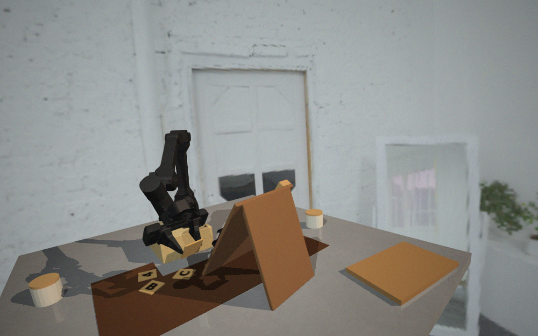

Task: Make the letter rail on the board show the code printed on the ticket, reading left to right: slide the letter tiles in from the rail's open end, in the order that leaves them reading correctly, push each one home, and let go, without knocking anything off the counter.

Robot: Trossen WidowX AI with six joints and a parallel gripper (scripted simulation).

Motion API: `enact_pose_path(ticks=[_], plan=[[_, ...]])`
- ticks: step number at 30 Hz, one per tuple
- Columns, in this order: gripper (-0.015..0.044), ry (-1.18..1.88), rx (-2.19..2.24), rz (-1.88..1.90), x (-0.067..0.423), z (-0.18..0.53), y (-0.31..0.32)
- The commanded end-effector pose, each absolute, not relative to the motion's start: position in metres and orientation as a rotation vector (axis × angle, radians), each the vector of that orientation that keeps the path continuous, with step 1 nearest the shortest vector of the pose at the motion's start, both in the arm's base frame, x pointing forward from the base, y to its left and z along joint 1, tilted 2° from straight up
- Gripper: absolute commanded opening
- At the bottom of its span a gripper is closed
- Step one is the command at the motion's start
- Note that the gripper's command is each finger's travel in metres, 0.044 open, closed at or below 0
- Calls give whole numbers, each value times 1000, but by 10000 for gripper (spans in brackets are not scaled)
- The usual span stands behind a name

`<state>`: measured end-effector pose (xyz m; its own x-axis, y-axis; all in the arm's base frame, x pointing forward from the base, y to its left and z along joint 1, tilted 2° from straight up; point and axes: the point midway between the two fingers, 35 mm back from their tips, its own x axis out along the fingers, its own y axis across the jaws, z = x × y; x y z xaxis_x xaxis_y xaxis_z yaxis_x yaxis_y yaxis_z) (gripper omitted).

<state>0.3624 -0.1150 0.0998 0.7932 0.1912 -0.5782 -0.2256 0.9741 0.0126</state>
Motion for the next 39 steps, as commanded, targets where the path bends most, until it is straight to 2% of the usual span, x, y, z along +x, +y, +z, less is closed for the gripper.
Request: enact_pose_path(ticks=[1, 39], plan=[[0, 620, -52, 223, 361, 98, -112], [0, 620, -51, 223, 357, 99, -94]])
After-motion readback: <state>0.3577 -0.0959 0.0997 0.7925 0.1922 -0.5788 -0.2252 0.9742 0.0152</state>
